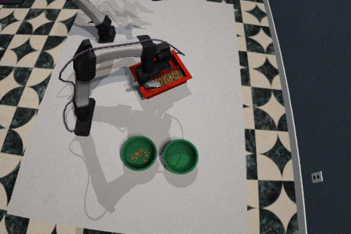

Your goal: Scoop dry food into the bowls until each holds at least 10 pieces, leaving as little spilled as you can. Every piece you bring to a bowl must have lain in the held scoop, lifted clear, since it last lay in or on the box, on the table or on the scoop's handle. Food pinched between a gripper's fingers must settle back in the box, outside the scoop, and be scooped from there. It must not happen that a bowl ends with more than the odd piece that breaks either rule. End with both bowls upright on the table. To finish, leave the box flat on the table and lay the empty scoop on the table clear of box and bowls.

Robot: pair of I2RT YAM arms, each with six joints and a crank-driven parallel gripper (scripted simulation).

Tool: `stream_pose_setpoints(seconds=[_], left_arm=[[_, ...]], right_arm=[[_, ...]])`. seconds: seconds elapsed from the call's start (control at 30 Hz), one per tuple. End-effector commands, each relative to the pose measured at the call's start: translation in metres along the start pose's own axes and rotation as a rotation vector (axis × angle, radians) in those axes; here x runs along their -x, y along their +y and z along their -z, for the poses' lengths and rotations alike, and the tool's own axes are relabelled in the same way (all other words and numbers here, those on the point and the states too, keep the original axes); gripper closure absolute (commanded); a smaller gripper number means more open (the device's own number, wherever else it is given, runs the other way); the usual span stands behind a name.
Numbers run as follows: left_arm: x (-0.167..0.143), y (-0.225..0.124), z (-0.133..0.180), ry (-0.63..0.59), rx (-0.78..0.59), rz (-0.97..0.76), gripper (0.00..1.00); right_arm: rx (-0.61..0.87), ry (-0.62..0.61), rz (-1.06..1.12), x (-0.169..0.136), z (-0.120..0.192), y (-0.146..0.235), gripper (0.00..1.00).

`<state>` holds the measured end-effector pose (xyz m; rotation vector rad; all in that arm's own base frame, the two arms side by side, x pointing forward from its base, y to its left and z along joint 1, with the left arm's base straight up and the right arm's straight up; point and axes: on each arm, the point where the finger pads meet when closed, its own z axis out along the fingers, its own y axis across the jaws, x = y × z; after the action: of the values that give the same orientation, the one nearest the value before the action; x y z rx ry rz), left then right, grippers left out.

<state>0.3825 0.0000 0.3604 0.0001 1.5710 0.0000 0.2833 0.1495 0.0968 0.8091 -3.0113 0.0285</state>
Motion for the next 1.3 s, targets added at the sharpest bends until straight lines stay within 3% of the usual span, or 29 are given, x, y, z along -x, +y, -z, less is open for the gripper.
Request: stream_pose_setpoints(seconds=[0.0,0.4,0.5,0.73,0.87,0.97,1.03,1.17,1.27], left_arm=[[0.013,0.0,0.002,-0.032,0.0,0.001,0.0],[0.013,0.0,0.002,-0.032,0.0,0.001,0.0],[0.013,0.0,0.002,-0.032,0.0,0.001,0.0],[0.013,0.0,0.002,-0.032,0.0,0.001,0.0],[0.013,0.0,0.002,-0.032,0.0,0.001,0.0],[0.013,0.0,0.002,-0.032,0.0,0.001,0.0],[0.013,0.0,0.002,-0.032,0.0,0.001,0.0],[0.013,0.0,0.002,-0.032,0.0,0.001,0.0],[0.013,0.0,0.002,-0.032,0.0,0.001,0.0]], right_arm=[[-0.004,-0.077,0.005,0.0,0.017,-0.002,1.0],[-0.008,-0.109,-0.002,0.01,0.027,0.0,1.0],[-0.005,-0.01,-0.007,0.005,-0.009,-0.002,1.0],[-0.002,-0.017,-0.013,0.01,-0.016,-0.002,1.0],[-0.004,-0.1,-0.012,0.017,0.009,-0.002,1.0],[-0.005,-0.102,-0.01,0.017,0.01,-0.003,1.0],[-0.003,-0.035,-0.01,0.018,-0.013,-0.002,1.0],[-0.006,-0.014,-0.01,0.016,-0.012,-0.002,1.0],[-0.003,-0.064,-0.009,0.013,0.003,-0.002,1.0]])
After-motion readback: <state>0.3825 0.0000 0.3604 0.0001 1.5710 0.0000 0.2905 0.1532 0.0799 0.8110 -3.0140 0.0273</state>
